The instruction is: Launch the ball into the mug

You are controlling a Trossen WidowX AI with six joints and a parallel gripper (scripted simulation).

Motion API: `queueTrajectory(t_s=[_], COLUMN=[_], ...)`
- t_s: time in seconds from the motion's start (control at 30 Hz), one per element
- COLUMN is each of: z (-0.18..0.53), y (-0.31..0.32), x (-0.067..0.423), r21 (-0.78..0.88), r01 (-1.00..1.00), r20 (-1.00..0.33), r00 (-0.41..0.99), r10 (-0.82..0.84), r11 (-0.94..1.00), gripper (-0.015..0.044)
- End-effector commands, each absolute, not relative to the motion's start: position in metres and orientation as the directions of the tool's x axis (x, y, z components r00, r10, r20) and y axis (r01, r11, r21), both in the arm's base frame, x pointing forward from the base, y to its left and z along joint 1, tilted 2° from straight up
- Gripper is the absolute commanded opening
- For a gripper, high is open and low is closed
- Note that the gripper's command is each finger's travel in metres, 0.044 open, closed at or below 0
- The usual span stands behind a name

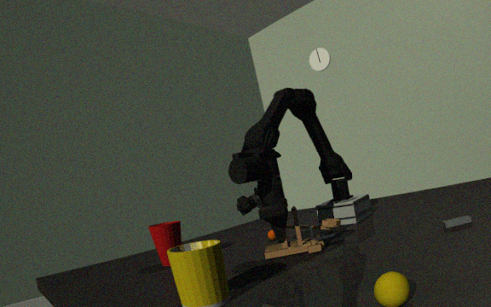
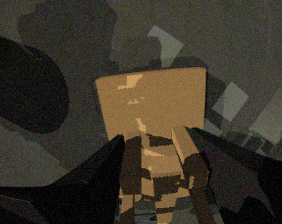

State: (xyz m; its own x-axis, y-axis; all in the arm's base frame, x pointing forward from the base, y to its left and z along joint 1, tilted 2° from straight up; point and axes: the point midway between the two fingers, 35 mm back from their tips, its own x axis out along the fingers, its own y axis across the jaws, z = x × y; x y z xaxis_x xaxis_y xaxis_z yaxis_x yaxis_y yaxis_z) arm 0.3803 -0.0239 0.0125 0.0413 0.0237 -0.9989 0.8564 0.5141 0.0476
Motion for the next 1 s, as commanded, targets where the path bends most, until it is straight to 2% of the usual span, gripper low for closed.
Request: queueTrajectory(t_s=[0.0,0.17,0.33,0.4,0.73,0.87,0.97], z=[0.013,0.054,0.113,0.094,0.106,0.064,0.061], y=[-0.024,-0.025,-0.027,-0.027,-0.027,-0.026,-0.026], x=[0.381,0.383,0.376,0.379,0.374,0.377,0.377], r21=[0.049,0.049,0.047,0.046,0.056,0.056,0.056], r01=[0.857,0.857,0.857,0.858,0.854,0.854,0.854], r20=[-0.999,-0.999,-0.999,-0.999,-0.998,-0.998,-0.998], r00=[0.043,0.043,0.041,0.040,0.049,0.049,0.049], r10=[0.024,0.023,0.023,0.023,0.026,0.027,0.027], r11=[0.514,0.514,0.514,0.511,0.517,0.517,0.517], gripper=[0.0315,0.0440,0.0440,0.0440,0.0440,0.0440,0.0440])
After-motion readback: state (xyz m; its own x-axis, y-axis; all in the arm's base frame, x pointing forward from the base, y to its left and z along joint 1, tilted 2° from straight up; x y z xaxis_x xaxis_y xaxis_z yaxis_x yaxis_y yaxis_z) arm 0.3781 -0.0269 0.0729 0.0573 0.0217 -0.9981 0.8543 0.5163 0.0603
